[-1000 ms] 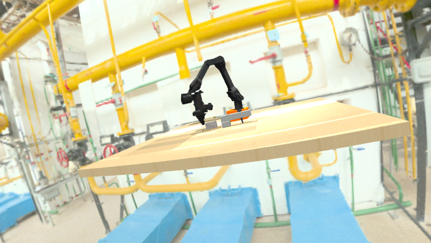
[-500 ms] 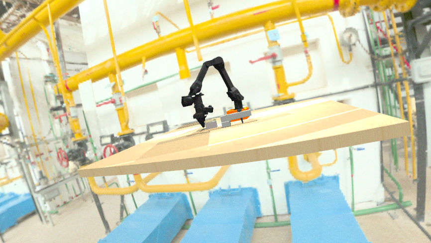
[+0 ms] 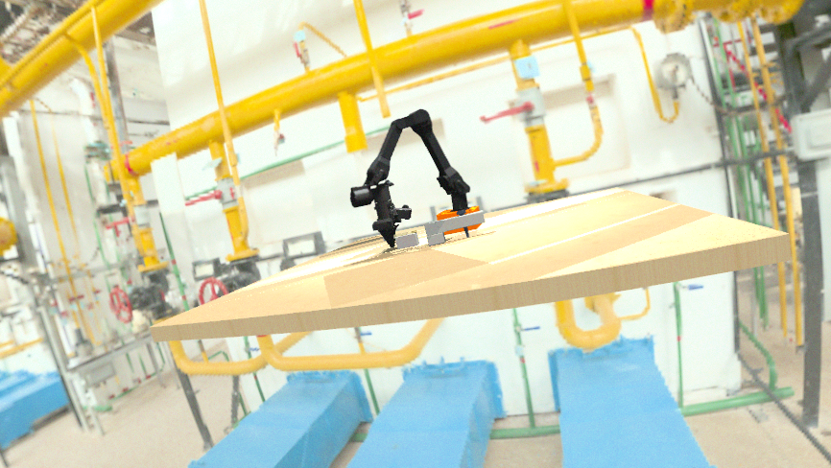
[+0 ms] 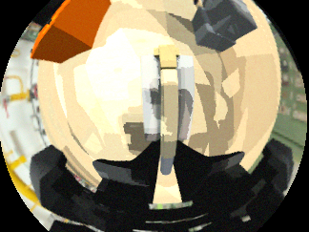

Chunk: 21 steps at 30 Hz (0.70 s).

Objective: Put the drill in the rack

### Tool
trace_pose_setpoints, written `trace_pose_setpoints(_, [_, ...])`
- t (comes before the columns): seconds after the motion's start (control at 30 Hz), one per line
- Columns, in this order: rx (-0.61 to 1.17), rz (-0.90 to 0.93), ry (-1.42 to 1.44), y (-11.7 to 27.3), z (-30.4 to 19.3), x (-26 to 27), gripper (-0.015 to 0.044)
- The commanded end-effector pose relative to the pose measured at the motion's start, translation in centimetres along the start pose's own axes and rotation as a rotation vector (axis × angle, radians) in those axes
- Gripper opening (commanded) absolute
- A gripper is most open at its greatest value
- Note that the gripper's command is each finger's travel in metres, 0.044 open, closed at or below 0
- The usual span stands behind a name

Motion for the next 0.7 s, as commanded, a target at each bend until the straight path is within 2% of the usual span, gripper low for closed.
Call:
trace_pose_setpoints(0.0, [-0.001,0.001,0.0,0.0,0.0,0.0,0.0131])
trace_pose_setpoints(0.4, [-0.001,0.001,0.0,0.0,0.0,0.0,0.044])
trace_pose_setpoints(0.67, [-0.011,0.001,-0.001,3.6,0.2,0.2,0.044])
Point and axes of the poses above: the point midway between the two fingers, 35 mm back from their tips, its own y axis back along the fingers, its own x axis across the jaws, z = x × y, the point moved 2 cm from there along y, back along the fingers, and after that the axes turned 9 degrees about y, right-handed, at the moved point
